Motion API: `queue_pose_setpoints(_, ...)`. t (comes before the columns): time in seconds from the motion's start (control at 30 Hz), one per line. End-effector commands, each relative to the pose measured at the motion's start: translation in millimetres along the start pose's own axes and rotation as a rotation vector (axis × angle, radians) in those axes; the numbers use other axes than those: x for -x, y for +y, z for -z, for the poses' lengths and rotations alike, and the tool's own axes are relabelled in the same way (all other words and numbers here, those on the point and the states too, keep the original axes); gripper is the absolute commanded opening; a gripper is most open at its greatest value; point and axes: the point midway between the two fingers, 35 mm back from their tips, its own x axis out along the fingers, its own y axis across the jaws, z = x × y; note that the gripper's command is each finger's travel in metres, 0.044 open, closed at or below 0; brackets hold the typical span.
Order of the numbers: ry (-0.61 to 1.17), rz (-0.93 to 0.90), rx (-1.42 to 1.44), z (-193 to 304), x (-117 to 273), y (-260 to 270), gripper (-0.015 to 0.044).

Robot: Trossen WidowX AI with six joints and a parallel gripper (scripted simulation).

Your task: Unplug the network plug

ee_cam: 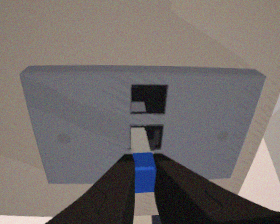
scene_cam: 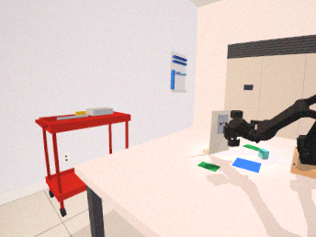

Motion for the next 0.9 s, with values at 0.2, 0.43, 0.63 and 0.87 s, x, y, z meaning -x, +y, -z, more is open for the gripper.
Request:
queue_pose_setpoints(0.2, 0.000, -0.001, -0.003, 1, 6, 0, 0.0000)
queue_pose_setpoints(0.43, 0.000, -0.001, -0.003, 2, 9, 0, 0.0000)
queue_pose_setpoints(0.63, 0.001, -0.001, -0.003, 2, 12, 0, 0.0000)
queue_pose_setpoints(0.87, 0.001, -0.001, -0.003, 3, 15, 0, 0.0000)
